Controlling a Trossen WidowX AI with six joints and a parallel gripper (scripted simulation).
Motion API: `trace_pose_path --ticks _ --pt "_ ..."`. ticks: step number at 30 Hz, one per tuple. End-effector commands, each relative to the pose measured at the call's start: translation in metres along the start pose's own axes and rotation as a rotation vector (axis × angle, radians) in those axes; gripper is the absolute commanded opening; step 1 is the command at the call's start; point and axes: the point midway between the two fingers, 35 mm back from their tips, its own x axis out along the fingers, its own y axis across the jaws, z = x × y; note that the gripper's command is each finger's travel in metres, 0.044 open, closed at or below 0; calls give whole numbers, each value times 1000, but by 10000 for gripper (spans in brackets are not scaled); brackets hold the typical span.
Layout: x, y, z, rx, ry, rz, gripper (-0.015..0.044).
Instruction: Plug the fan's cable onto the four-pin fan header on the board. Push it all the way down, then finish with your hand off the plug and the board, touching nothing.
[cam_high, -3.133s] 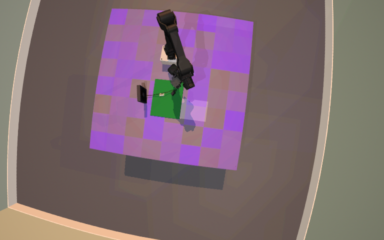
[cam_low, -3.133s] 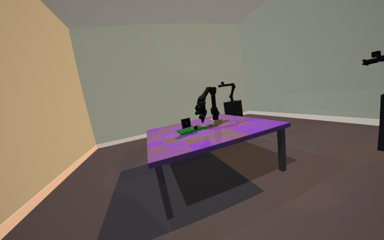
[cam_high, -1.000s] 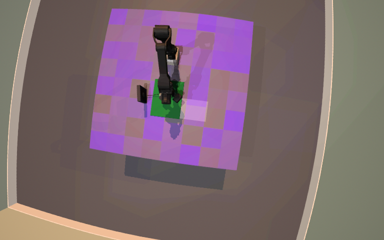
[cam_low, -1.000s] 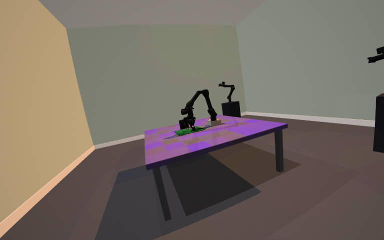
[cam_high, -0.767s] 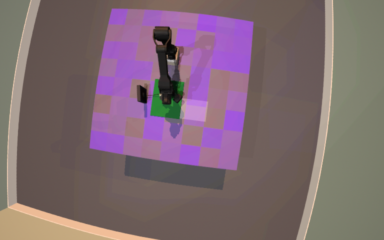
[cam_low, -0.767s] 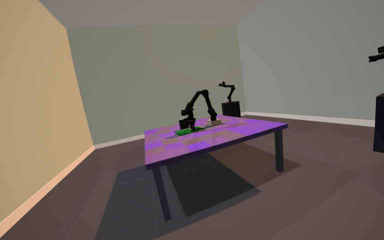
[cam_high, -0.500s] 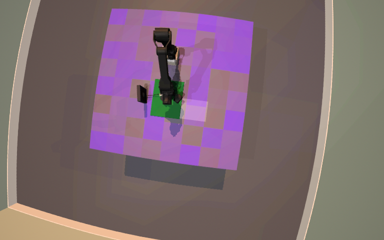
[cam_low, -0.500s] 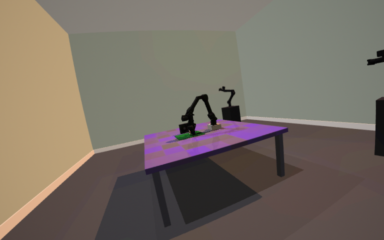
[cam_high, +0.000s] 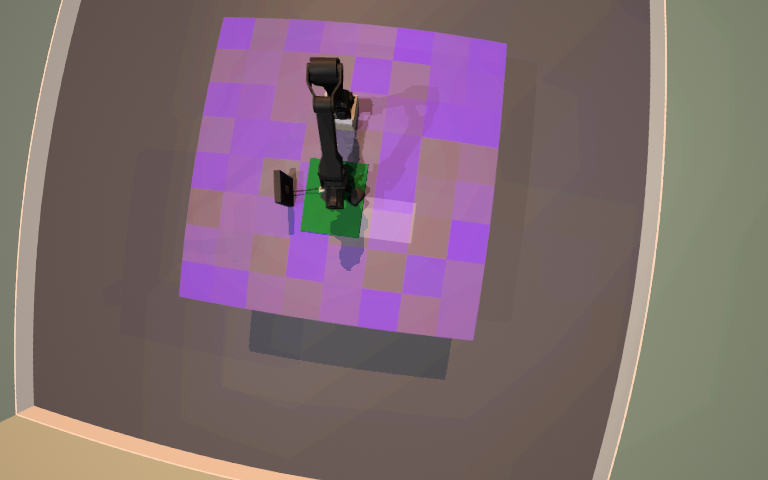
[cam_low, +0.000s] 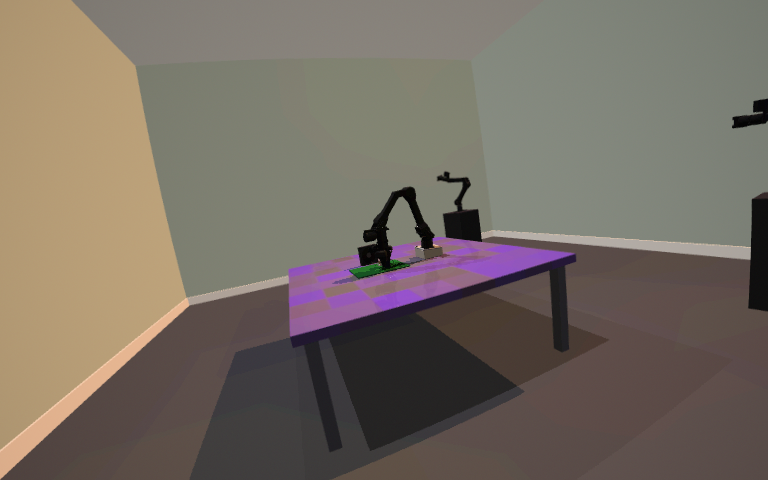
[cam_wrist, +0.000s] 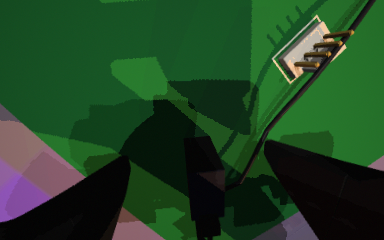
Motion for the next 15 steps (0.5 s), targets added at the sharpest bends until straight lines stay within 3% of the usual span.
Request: trace_pose_path --ticks 1,15 --pt "0 0 0 0 0 0 361" --pt "0 0 0 0 0 0 268"
